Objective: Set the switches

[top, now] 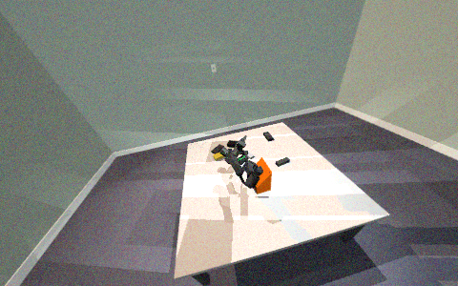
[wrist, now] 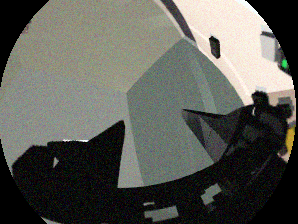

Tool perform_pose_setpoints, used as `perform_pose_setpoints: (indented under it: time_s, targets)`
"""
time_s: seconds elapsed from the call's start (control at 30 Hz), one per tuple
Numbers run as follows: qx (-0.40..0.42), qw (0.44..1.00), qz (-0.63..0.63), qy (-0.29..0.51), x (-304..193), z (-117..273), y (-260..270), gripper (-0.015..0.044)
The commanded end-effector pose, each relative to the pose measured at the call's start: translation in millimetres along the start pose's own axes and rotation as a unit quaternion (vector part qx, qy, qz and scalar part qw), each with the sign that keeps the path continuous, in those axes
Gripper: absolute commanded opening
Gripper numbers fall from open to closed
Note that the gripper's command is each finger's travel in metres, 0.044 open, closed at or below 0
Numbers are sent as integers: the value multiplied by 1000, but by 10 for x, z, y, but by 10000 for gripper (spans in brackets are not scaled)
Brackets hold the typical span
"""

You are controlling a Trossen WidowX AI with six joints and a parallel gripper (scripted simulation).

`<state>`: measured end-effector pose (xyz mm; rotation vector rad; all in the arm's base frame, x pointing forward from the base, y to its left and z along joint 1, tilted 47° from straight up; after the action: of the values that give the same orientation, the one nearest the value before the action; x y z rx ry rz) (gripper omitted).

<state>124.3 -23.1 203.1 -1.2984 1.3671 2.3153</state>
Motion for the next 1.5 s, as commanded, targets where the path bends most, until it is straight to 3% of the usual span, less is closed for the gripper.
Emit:
perform_pose_setpoints:
  time_s: [0.0, 0.2, 0.47, 0.73, 0.9, 1.1, 1.27, 1.47]
  targets:
    - [0, 1000, 0, 0, 0, 0, 0, 374]
    - [-44, 996, -76, -20, -139, -26, -63, 216]
    - [-140, 922, -324, -161, -541, -143, -378, 6]
    - [-117, 748, -539, -368, -851, -289, -834, 0]
    - [-26, 597, -634, -491, -980, -404, -1170, 0]
    - [153, 385, -690, -593, -1060, -563, -1603, 0]
    - [313, 225, -686, -618, -1066, -691, -1925, 0]
    - [497, 57, -636, -587, -1022, -842, -2277, 0]
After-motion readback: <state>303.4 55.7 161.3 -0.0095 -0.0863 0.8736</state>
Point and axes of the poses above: the point midway between the two fingers, 35 mm back from their tips, its own z axis back along the fingers, its own y axis across the jaws, x = y × z, the point moved 8 cm from there along z, back along the fingers, and after that the axes turned 13 degrees about z, right-handed, at the moved point
